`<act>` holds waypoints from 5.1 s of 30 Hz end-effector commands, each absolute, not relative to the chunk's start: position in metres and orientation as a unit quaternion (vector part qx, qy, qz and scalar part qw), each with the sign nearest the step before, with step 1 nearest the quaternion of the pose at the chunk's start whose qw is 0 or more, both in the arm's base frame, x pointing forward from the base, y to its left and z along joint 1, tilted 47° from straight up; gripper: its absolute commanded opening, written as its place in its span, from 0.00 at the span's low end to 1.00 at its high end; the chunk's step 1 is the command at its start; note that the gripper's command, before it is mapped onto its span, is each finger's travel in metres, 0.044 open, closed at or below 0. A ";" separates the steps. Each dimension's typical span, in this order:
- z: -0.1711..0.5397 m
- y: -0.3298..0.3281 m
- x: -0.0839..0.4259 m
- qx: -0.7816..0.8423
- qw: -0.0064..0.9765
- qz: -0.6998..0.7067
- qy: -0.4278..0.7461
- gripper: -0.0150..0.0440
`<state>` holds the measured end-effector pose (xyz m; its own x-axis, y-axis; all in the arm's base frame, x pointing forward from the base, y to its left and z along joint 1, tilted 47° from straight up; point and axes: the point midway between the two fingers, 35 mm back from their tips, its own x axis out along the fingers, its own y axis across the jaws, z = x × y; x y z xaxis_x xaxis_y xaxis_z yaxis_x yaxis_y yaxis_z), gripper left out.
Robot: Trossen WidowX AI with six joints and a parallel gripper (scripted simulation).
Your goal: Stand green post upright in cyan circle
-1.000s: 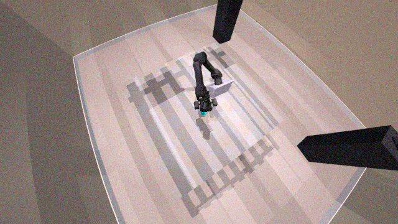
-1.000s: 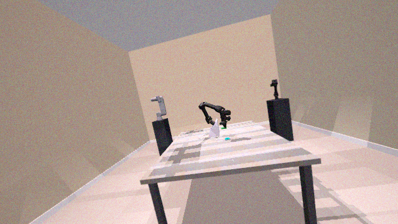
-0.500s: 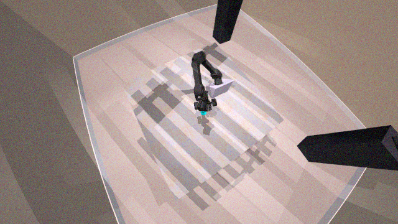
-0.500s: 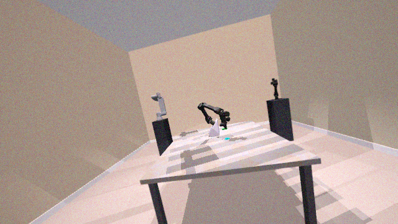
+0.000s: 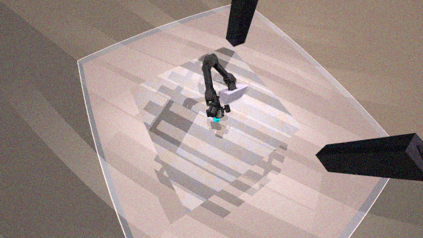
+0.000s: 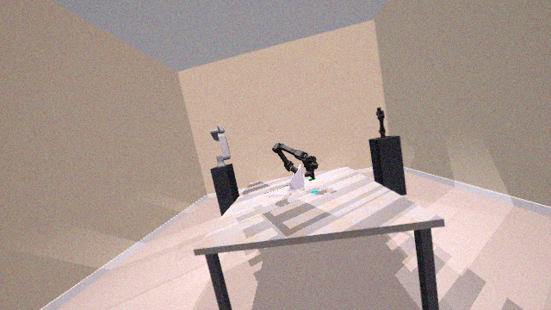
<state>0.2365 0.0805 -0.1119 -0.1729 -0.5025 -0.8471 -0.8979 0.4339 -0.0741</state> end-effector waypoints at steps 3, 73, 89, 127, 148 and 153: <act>-0.114 0.080 0.235 -0.463 0.442 0.251 0.727 0.29; -0.127 0.073 0.231 -0.339 0.576 0.402 0.626 0.29; -0.124 0.072 0.232 -0.324 0.608 0.428 0.585 0.29; -0.109 0.070 0.234 -0.308 0.680 0.473 0.468 0.29; -0.096 0.068 0.235 -0.313 0.714 0.486 0.394 0.29; -0.093 0.067 0.235 -0.315 0.722 0.488 0.376 0.29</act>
